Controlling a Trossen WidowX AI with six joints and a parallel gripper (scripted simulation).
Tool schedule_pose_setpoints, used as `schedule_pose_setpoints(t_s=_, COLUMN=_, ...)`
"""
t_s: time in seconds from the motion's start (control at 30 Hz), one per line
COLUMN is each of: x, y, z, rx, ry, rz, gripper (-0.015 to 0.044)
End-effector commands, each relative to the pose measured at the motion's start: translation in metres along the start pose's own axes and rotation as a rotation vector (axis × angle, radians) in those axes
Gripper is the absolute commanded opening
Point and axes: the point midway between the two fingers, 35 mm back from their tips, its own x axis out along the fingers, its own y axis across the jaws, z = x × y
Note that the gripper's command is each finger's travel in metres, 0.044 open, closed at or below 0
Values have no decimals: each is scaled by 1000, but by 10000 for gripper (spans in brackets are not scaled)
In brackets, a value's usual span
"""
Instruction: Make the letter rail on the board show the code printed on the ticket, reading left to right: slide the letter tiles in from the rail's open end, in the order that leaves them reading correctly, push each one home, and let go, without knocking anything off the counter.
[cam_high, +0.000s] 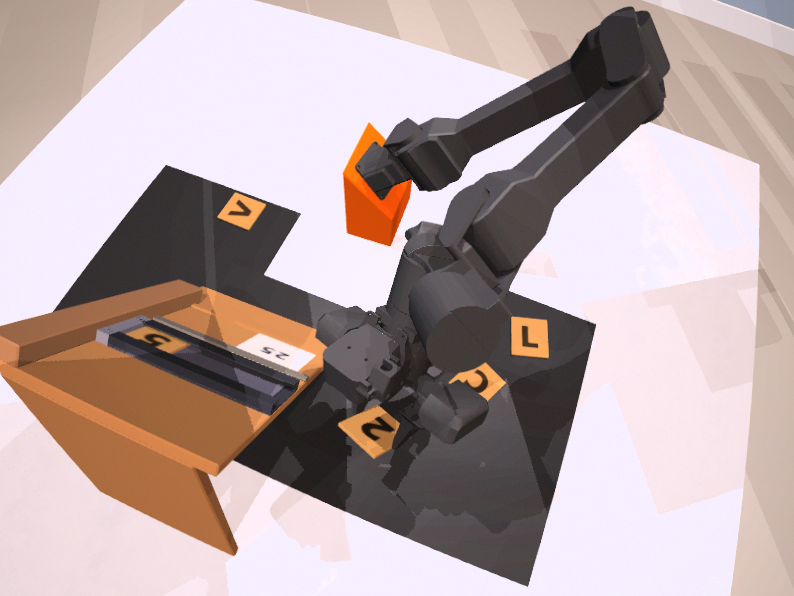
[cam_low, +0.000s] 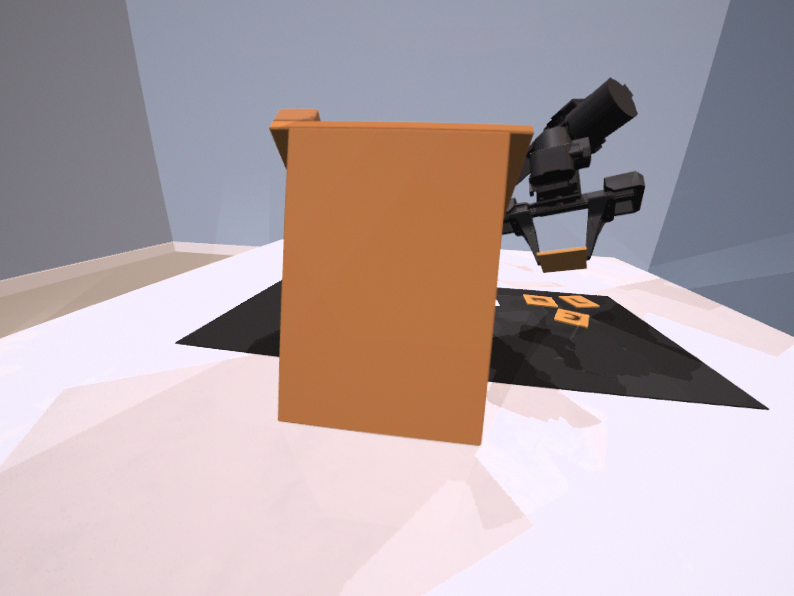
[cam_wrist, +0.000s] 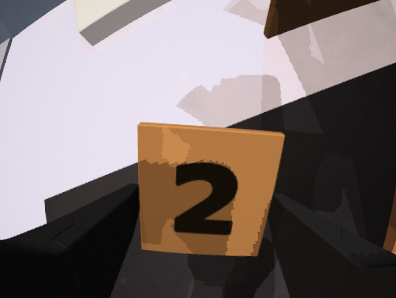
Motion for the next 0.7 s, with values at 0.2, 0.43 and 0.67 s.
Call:
schedule_pose_setpoints(t_s=0.2, x=-17, y=7, z=17, rx=-313, ry=-131, rz=48, gripper=0)
schedule_pose_setpoints(t_s=0.43, x=-27, y=12, z=25, rx=-482, ry=-209, rz=62, gripper=0)
schedule_pose_setpoints(t_s=0.67, x=-27, y=12, z=25, rx=-482, ry=-209, rz=62, gripper=0)
